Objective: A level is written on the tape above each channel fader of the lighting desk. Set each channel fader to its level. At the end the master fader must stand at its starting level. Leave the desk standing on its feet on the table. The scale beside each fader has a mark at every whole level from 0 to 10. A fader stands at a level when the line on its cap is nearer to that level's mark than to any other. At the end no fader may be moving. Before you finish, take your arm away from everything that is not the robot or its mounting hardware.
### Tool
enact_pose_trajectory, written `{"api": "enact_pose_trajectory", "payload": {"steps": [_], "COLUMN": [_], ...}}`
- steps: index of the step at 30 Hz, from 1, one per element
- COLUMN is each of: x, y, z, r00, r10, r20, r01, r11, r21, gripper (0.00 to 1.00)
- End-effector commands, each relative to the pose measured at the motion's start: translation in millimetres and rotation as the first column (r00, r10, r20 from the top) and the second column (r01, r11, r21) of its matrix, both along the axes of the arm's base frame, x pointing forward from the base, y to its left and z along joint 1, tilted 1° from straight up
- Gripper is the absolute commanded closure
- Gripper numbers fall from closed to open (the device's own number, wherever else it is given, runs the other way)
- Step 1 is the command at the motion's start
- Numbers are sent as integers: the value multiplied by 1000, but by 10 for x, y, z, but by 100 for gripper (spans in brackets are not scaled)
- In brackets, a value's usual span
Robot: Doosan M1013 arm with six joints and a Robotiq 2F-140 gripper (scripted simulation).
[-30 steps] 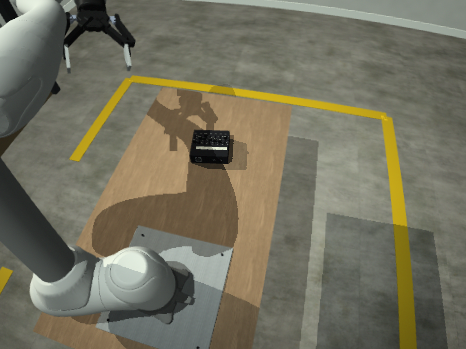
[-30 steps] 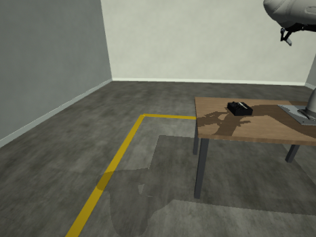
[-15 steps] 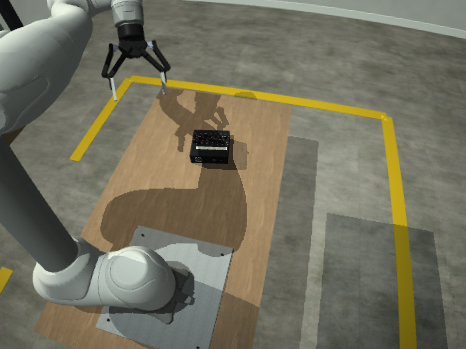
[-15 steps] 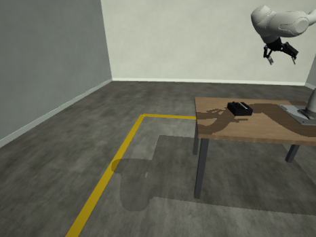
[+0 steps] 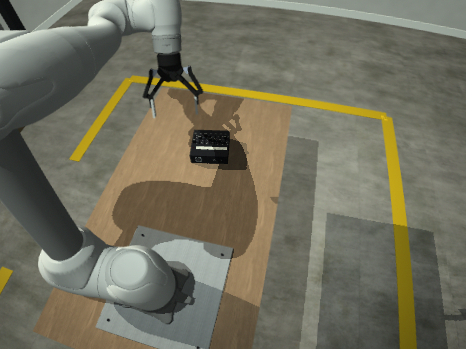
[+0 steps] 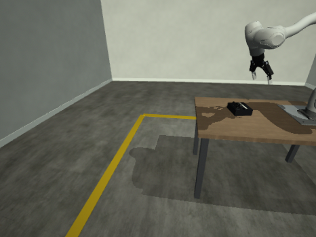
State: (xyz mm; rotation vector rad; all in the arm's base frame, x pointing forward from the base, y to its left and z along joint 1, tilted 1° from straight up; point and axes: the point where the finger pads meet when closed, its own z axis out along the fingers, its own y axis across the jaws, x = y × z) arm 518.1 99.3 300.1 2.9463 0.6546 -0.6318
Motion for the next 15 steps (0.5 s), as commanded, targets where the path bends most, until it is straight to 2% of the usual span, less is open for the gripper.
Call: {"api": "enact_pose_trajectory", "payload": {"steps": [1,2,3,4,5,6,7,8,10,15], "x": [313,313,454,454,577,577,681,681,830,908], "y": [-205,-205,-312,-312,-412,-412,-504,-504,-647,-728], "z": [-425,-425,-588,-588,-722,-722,-829,-829,-972,-1042], "r00": [985,985,968,968,947,947,925,925,885,861], "r10": [-105,-105,-159,-159,-207,-207,-249,-249,-310,-342], "r20": [138,138,196,196,247,247,288,288,348,378], "r01": [102,102,152,152,196,196,234,234,288,316], "r11": [994,994,987,987,978,978,968,968,951,940], "r21": [33,33,51,51,69,69,86,86,114,130], "gripper": [0,0,0,0,0,0,0,0,0,0]}}
